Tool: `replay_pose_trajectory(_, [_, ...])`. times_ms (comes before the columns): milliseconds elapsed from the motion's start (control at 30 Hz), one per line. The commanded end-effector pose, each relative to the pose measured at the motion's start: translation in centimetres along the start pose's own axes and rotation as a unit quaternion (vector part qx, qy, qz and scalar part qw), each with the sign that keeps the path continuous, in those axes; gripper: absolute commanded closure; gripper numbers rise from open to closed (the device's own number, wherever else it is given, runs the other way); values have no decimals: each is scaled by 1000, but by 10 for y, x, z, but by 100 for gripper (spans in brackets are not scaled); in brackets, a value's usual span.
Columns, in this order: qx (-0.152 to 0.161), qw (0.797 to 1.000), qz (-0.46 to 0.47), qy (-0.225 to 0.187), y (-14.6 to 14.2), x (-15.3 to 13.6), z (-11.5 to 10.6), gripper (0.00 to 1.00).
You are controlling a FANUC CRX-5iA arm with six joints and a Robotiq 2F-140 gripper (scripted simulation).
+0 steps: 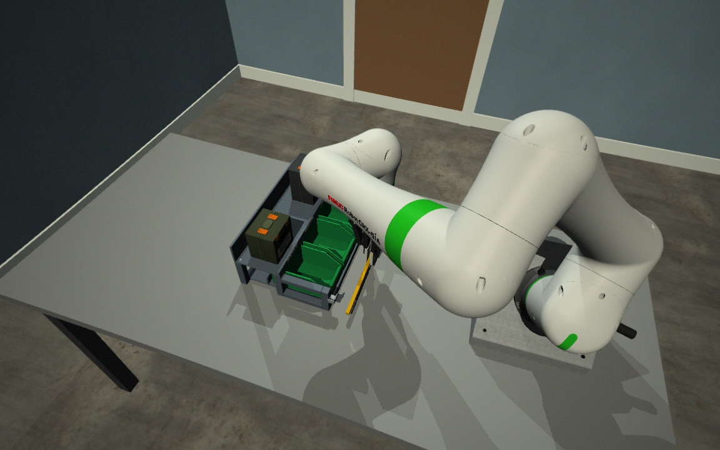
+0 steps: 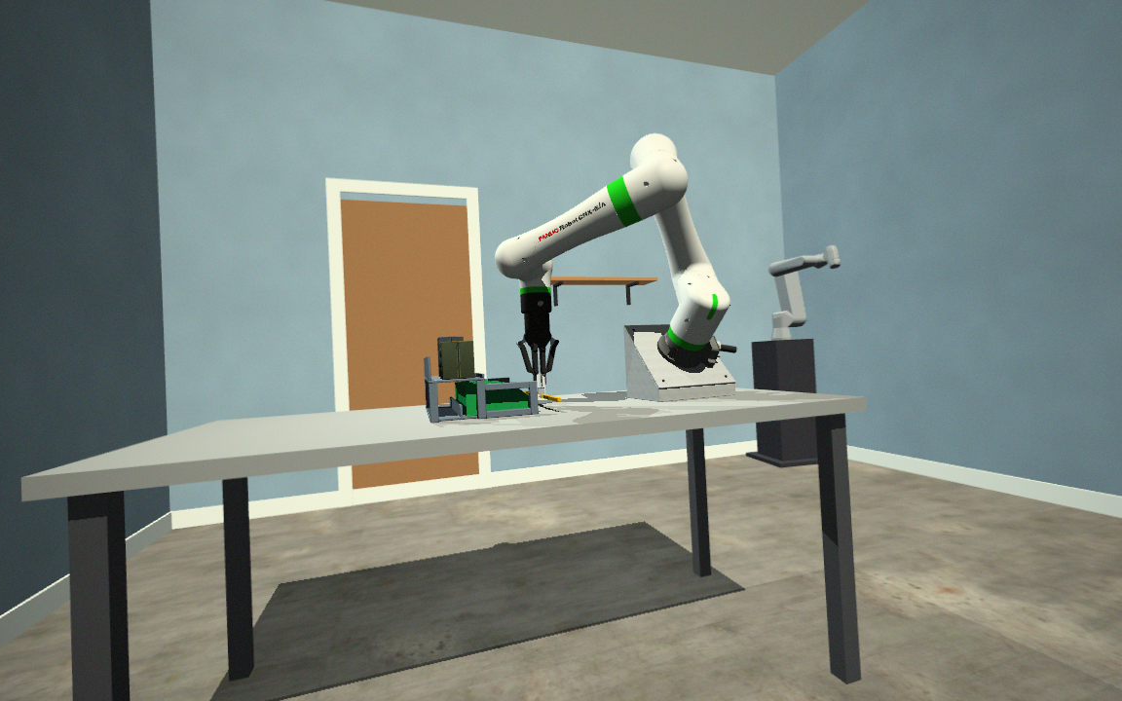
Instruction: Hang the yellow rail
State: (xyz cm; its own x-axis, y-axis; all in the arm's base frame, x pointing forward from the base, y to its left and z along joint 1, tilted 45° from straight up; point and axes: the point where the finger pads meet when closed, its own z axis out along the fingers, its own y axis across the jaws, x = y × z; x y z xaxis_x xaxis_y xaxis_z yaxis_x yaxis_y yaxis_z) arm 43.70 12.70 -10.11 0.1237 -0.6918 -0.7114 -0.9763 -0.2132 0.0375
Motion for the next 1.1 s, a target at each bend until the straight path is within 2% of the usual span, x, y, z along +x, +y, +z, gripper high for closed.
replay_pose_trajectory(0, [0, 1000, 2, 0, 0, 0, -2, 100])
replay_pose_trajectory(200, [0, 1000, 2, 0, 0, 0, -2, 100])
replay_pose_trajectory(367, [0, 1000, 2, 0, -8, 8, -45, 100])
replay_pose_trajectory(767, [0, 1000, 2, 0, -8, 8, -45, 100])
replay_pose_trajectory(933, [0, 1000, 2, 0, -14, 14, -75, 100])
replay_pose_trajectory(1067, [0, 1000, 2, 0, -14, 14, -75, 100])
